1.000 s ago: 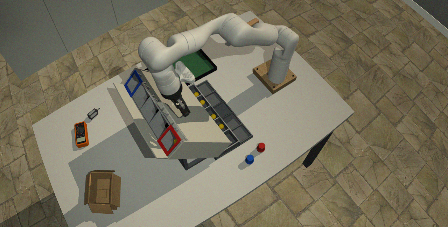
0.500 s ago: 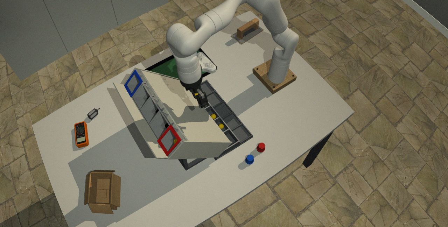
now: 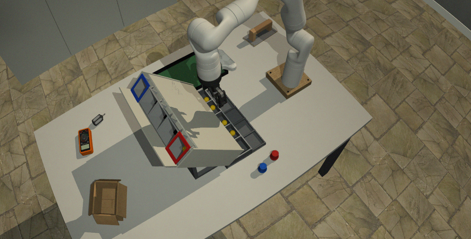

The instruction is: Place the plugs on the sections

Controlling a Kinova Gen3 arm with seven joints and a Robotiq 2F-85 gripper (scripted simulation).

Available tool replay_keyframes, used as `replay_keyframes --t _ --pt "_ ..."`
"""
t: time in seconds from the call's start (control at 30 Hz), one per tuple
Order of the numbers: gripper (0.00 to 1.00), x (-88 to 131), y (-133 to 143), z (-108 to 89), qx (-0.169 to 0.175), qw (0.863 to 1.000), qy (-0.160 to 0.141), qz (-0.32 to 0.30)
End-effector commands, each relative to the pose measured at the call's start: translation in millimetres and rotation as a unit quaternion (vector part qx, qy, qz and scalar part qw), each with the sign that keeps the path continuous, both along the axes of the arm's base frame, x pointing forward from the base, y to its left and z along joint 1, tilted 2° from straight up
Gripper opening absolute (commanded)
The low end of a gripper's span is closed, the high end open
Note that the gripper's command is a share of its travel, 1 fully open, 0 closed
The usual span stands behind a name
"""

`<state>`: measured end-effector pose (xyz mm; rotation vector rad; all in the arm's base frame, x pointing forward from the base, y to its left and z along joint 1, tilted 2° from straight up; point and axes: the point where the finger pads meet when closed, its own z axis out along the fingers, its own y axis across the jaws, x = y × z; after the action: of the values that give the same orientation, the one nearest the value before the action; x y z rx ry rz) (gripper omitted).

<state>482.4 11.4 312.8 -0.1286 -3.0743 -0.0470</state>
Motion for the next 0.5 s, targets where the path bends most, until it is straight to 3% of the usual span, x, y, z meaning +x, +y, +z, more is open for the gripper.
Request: replay_keyframes --t 0.0,0.13,0.33,0.37,0.47 --pt "1.00 -56 -28 -28.4 0.000 1.000 -0.015 0.002" --pt "1.00 -91 -45 -46.1 0.000 1.000 -0.015 0.002" --pt "1.00 -91 -45 -46.1 0.000 1.000 -0.015 0.002" --pt "1.00 -108 -52 -55.3 -0.004 1.000 -0.022 -0.002" --pt "1.00 -108 -52 -55.3 -0.004 1.000 -0.022 -0.002"
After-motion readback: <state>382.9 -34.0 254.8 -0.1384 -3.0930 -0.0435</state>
